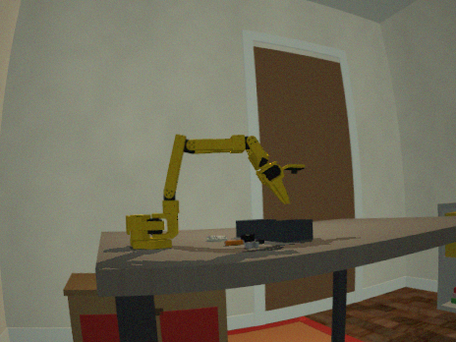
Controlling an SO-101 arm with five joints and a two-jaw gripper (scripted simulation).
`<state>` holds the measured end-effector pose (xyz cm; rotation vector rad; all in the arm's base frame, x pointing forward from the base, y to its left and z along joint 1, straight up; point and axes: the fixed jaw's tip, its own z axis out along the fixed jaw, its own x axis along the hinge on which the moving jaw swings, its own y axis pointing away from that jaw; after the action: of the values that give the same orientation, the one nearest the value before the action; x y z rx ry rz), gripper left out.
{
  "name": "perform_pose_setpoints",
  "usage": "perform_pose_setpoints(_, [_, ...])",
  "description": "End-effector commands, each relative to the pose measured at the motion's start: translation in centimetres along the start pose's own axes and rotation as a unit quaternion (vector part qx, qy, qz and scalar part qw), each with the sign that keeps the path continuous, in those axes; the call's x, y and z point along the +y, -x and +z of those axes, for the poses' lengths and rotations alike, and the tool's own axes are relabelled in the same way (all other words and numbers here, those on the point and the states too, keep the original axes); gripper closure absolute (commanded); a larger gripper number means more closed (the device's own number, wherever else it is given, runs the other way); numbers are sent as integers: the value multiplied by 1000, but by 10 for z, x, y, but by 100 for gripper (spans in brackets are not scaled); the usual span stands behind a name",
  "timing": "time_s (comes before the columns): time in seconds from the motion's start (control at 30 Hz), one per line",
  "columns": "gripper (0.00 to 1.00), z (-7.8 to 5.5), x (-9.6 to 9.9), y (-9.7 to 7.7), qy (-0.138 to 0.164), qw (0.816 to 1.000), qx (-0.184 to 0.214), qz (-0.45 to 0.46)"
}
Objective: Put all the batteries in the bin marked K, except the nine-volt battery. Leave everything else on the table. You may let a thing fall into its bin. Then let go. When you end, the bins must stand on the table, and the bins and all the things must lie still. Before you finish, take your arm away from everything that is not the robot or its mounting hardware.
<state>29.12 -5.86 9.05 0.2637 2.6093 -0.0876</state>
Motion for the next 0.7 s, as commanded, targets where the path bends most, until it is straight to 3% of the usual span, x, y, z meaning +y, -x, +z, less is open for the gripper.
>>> perform_pose_setpoints(0.0, [93, -14, 1, 12, 1, 999, -38, 2])
perform_pose_setpoints(0.67, [93, -18, 72, -5, 65, 992, -39, -101])
